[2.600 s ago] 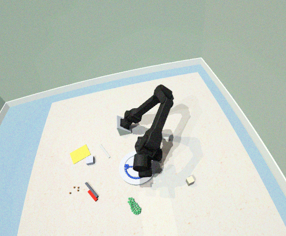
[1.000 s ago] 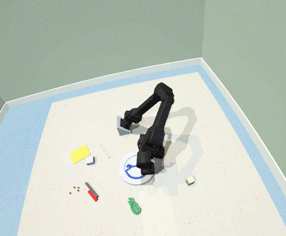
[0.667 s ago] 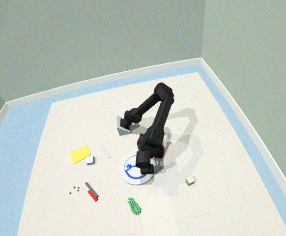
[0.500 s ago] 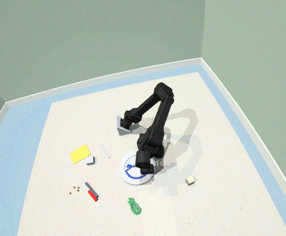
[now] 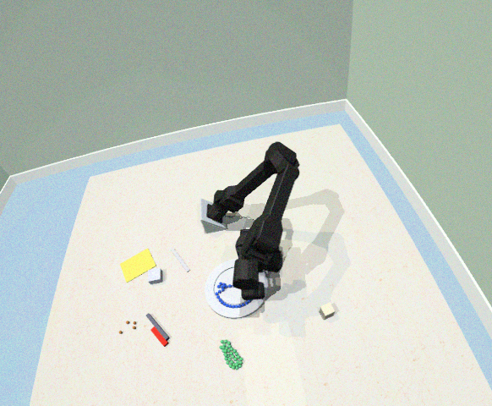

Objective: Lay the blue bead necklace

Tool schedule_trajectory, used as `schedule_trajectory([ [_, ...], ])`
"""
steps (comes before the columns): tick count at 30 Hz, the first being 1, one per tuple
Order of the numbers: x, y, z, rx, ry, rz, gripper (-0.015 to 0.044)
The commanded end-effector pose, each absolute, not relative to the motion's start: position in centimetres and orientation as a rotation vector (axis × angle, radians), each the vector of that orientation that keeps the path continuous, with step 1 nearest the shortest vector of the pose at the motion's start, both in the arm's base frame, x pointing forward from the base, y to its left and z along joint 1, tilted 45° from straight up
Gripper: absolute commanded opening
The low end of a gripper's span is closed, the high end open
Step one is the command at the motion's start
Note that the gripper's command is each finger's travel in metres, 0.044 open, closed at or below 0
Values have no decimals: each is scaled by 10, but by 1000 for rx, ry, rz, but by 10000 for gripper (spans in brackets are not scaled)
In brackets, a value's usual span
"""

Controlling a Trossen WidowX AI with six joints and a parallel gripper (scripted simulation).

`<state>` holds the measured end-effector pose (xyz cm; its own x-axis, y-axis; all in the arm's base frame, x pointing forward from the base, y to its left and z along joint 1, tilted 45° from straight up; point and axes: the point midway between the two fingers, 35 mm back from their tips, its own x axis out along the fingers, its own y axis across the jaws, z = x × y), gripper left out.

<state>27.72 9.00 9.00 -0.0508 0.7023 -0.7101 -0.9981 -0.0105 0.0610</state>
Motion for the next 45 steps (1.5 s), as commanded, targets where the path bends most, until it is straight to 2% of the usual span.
schedule_trajectory([
  [1, 277, 90, 90, -580, 660, 1516, 440],
  [4, 277, 90, 90, -580, 660, 1516, 440],
  [11, 282, 62, 105, -580, 662, 1516, 256],
  [16, 282, 65, 101, -580, 661, 1516, 125],
  [45, 280, 89, 78, -580, 660, 1516, 120],
])
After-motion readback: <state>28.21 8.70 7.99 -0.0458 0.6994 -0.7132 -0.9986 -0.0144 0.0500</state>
